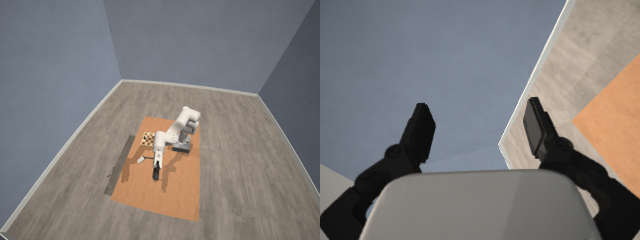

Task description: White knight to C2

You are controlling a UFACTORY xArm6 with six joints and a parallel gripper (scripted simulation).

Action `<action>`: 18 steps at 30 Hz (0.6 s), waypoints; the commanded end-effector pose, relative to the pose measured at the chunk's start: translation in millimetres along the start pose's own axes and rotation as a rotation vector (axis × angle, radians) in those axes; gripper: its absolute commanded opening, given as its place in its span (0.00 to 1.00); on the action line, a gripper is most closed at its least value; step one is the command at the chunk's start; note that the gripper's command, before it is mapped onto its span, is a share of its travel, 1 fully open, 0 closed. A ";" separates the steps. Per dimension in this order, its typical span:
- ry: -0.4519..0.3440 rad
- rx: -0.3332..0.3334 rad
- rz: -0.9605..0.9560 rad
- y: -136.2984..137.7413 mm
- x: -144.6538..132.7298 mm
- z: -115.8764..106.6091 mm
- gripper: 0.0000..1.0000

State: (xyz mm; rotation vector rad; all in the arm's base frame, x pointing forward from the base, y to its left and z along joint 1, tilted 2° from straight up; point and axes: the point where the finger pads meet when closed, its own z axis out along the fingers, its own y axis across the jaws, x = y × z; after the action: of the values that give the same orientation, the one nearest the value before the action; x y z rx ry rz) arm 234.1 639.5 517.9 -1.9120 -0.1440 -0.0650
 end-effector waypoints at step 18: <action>0.105 -0.466 -0.165 189.7 144.3 -152.4 1.00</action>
State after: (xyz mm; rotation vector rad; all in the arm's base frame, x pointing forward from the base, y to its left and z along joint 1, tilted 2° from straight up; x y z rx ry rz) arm 380.5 490.5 429.3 -2.2614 -0.2195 -0.2968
